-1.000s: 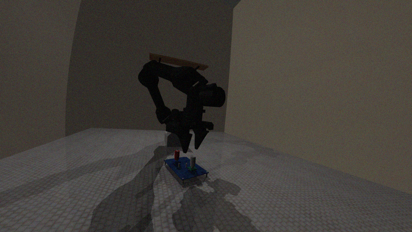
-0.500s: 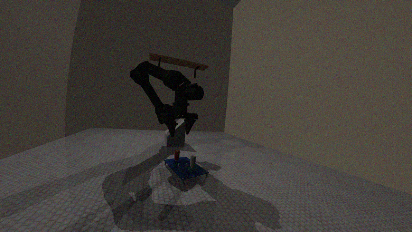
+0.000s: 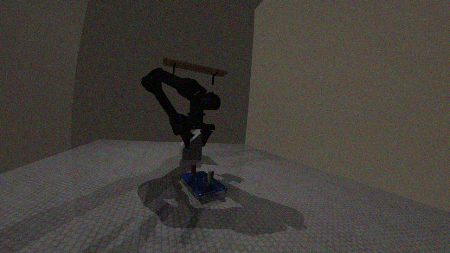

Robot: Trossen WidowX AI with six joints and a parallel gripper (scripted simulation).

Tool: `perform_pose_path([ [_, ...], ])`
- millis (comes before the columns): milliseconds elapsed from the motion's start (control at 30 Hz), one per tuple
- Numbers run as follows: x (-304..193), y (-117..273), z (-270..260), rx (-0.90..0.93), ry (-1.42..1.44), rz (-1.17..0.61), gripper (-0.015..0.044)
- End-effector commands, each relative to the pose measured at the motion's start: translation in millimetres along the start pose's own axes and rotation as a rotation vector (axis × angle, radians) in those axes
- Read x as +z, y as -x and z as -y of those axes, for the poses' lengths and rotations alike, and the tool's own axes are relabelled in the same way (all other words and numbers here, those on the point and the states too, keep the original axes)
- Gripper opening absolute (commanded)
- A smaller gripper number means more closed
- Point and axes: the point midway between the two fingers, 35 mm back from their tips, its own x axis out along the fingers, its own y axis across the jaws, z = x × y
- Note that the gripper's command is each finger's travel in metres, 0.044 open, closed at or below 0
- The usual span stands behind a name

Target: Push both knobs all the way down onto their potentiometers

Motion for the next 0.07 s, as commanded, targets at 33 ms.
perform_pose_path([
  [33, 0.1, 0.0, 1.2, -0.005, -0.005, -0.002, 0.044],
])
